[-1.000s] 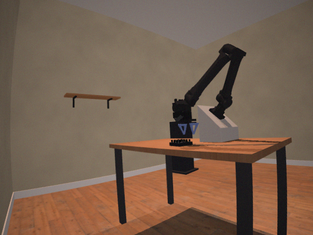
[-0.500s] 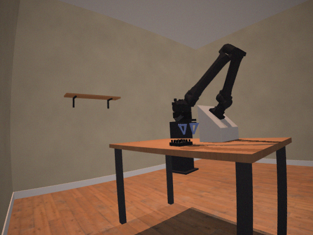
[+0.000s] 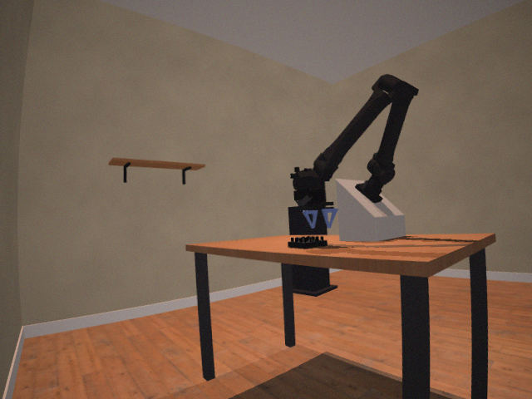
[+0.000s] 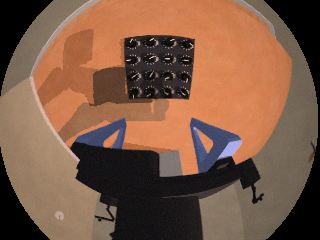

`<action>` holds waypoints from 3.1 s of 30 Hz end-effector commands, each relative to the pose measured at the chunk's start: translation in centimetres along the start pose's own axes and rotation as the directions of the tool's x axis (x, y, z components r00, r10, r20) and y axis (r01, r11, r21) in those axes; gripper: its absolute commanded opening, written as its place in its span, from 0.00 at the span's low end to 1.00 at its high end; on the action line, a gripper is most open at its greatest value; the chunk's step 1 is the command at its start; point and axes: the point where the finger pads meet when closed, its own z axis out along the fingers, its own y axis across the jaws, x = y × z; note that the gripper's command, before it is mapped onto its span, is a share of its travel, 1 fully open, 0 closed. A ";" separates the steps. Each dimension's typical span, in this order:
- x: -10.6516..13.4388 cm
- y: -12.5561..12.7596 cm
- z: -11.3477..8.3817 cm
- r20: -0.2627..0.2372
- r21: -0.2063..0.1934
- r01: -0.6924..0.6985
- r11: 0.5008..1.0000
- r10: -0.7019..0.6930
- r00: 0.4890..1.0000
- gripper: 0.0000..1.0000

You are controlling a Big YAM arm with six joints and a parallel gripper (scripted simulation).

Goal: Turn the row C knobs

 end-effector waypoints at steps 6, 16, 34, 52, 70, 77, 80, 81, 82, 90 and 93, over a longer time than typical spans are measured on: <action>-0.9 0.0 -1.1 0.041 0.002 0.023 1.000 -0.024 0.999 1.00; -0.9 0.0 -1.1 0.041 0.002 0.023 1.000 -0.024 0.999 1.00; -3.1 -1.1 -1.4 0.027 -0.008 -0.411 0.912 0.411 0.911 1.00; -4.9 -1.6 -2.1 0.021 -0.016 -0.749 0.663 0.749 0.662 1.00; -6.7 -2.0 -2.7 0.012 -0.020 -0.953 0.302 0.953 0.302 1.00; -6.1 -2.1 -2.5 0.007 -0.011 -0.974 0.228 0.974 0.228 0.20; -6.1 -2.1 -2.6 0.007 -0.013 -0.973 0.230 0.973 0.230 0.20; -6.1 -2.1 -2.6 0.007 -0.013 -0.973 0.230 0.973 0.230 0.20; -6.1 -2.1 -2.6 0.007 -0.013 -0.973 0.230 0.973 0.230 0.20; -6.1 -2.1 -2.6 0.007 -0.013 -0.973 0.230 0.973 0.230 0.20; -6.1 -2.1 -2.6 0.007 -0.013 -0.973 0.230 0.973 0.230 0.20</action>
